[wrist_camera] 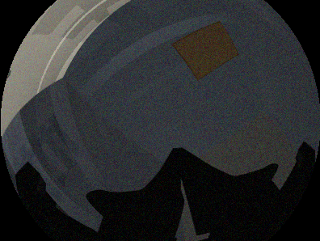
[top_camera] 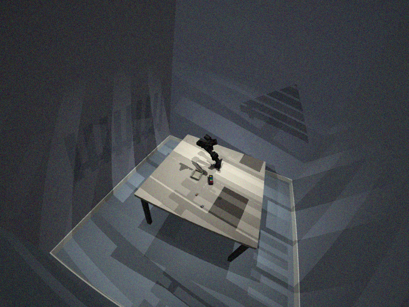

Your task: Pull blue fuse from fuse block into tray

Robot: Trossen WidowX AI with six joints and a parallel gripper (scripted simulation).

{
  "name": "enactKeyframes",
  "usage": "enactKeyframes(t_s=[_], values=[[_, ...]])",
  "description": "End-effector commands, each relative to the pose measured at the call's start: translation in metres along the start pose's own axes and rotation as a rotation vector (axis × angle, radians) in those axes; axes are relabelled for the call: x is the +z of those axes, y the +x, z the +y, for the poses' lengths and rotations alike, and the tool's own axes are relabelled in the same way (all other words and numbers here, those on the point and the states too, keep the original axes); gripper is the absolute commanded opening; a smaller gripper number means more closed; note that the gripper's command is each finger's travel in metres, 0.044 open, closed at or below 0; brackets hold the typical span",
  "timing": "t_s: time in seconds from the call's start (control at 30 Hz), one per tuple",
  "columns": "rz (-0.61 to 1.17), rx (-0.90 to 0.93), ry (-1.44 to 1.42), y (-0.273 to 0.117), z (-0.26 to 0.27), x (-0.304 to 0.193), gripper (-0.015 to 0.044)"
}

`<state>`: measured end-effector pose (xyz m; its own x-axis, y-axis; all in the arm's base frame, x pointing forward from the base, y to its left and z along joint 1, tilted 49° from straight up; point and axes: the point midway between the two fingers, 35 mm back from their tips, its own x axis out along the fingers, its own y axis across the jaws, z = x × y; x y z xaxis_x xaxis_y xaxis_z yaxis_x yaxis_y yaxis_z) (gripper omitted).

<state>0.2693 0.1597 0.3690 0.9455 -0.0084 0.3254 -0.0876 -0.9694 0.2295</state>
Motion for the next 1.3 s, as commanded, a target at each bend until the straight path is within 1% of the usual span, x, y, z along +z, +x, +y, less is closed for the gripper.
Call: enactKeyframes(t_s=[0.0, 0.07, 0.2, 0.3, 0.37, 0.47, 0.63, 0.7, 0.77, 0.83, 0.9, 0.97, 1.03, 1.1, 1.17, 1.27], values=[[-0.006, -0.003, -0.025, 0.001, -0.001, 0.002, 0.0026], [-0.054, -0.028, -0.228, 0.007, -0.011, 0.016, 0.0074], [-0.189, -0.148, -0.831, 0.023, -0.033, 0.063, 0.0074], [-0.273, -0.287, -1.268, 0.03, -0.043, 0.103, 0.0074], [-0.291, -0.335, -1.405, 0.042, -0.037, 0.12, 0.0074], [-0.335, -0.477, -1.693, 0.042, -0.04, 0.149, 0.0074], [-0.365, -0.778, -2.141, 0.036, -0.038, 0.197, 0.0074], [-0.355, -0.966, -2.353, 0.031, -0.034, 0.22, 0.0074], [-0.315, -1.198, -2.558, 0.024, -0.027, 0.243, 0.0074], [-0.236, -1.462, -2.731, 0.015, -0.018, 0.264, 0.0074], [-0.109, -1.758, -2.86, 0.005, -0.008, 0.284, 0.0074], [0.035, -2.015, -2.922, -0.005, 0.001, 0.297, 0.0074], [0.218, -2.28, -2.937, -0.014, 0.011, 0.309, 0.0074], [0.451, -2.553, -2.896, -0.025, 0.02, 0.32, 0.0074], [0.736, -2.822, -2.786, -0.036, 0.031, 0.328, 0.0074], [1.279, -3.187, -2.454, -0.053, 0.047, 0.338, 0.0074]])
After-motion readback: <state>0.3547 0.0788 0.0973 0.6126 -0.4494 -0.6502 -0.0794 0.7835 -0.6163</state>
